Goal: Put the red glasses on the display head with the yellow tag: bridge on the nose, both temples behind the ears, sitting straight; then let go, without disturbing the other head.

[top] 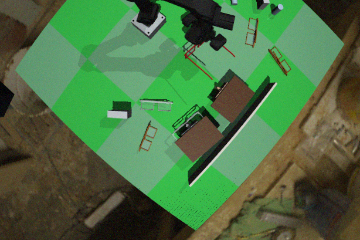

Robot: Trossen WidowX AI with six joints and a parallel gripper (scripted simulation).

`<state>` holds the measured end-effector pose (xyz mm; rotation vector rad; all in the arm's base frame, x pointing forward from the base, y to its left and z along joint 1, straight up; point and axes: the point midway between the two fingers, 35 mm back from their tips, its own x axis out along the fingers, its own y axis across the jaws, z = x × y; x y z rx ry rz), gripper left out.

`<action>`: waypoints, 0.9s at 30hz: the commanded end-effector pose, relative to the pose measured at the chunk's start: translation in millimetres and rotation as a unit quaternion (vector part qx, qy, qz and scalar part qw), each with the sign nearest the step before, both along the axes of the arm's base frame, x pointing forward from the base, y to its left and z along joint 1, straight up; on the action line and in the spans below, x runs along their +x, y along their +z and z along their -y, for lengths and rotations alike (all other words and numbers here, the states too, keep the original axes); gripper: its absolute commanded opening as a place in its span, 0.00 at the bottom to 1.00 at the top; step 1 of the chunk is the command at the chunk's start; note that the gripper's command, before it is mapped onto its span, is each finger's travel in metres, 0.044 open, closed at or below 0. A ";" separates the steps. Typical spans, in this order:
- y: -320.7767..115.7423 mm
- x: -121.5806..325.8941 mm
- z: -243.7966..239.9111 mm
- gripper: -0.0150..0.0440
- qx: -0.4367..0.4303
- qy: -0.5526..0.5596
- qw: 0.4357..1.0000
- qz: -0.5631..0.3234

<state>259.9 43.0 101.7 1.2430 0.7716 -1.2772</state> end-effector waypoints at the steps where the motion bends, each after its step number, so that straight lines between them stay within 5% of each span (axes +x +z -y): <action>1: -3.1 3.1 12.0 0.25 0.016 0.008 1.000 -0.024; 27: -23.5 5.9 74.5 0.25 0.129 0.049 0.986 -0.095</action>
